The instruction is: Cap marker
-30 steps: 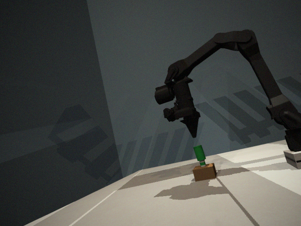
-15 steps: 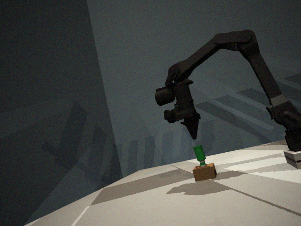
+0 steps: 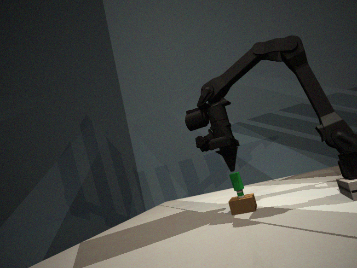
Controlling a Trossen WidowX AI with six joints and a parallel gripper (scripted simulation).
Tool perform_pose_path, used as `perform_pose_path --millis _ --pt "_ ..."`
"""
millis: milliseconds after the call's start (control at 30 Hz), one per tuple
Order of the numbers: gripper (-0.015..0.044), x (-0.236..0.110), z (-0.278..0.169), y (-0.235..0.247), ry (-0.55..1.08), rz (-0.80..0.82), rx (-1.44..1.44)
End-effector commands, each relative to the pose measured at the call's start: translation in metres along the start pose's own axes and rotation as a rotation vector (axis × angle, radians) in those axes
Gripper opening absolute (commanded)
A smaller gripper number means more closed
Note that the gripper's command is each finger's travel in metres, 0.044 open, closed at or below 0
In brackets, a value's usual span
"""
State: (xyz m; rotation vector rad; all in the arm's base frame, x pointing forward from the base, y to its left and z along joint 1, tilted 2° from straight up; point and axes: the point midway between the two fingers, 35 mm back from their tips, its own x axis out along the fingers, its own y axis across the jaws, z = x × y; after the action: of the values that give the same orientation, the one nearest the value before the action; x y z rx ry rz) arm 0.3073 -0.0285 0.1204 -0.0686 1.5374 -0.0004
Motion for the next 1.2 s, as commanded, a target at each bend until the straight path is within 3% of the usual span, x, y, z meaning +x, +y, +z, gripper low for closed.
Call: perform_pose_path --millis 0,633,900,1133,1167 --pt "0.0000 0.009 -0.002 0.000 0.010 0.001 -0.003" --pt "0.0000 0.010 0.001 0.000 -0.006 0.000 0.000" --pt "0.0000 -0.071 0.003 0.000 -0.005 0.001 0.000" --pt "0.0000 -0.078 0.002 0.000 -0.005 0.001 0.000" --pt "0.0026 -0.078 0.002 0.000 -0.005 0.001 0.000"
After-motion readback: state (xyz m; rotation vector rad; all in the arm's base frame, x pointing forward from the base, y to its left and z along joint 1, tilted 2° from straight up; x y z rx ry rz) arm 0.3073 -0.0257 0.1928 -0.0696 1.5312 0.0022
